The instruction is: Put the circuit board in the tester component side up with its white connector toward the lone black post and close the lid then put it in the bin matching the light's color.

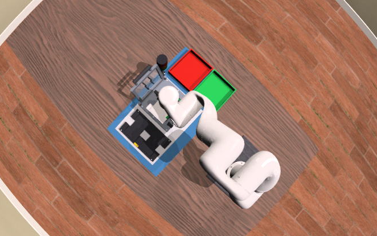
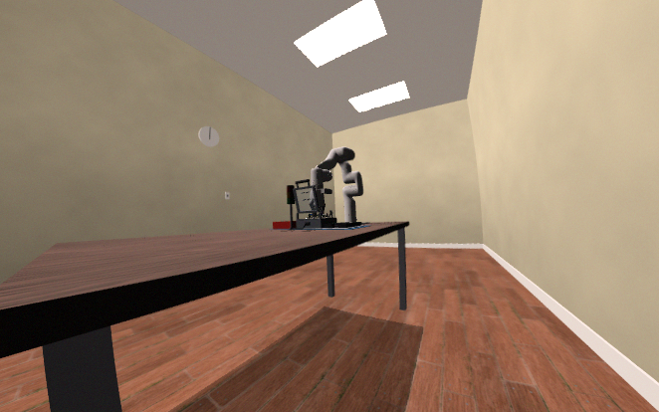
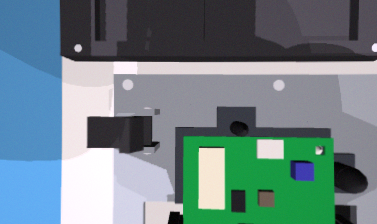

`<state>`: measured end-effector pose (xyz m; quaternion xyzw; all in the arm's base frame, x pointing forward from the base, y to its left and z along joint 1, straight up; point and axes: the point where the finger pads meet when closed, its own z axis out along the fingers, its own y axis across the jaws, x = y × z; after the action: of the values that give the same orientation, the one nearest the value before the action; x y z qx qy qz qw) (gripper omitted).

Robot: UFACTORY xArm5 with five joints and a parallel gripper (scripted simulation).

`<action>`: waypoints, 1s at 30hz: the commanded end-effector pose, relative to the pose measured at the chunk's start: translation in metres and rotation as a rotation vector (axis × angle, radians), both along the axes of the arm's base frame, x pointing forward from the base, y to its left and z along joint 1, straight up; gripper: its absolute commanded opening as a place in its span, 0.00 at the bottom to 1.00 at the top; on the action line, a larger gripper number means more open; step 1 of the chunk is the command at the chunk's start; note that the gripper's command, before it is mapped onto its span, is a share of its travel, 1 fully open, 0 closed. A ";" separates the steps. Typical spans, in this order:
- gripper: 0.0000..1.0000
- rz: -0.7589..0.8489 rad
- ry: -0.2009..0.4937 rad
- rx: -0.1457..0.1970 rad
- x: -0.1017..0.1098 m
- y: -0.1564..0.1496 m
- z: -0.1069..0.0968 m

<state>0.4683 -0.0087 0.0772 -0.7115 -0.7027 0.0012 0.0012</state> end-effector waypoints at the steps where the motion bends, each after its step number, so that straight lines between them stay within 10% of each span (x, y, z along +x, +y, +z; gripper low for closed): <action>1: 0.79 0.000 -0.007 0.000 0.002 0.000 0.003; 30: 0.79 0.000 -0.007 0.000 0.002 0.000 0.012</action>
<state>0.4696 -0.0088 0.0881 -0.7115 -0.7027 -0.0001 -0.0001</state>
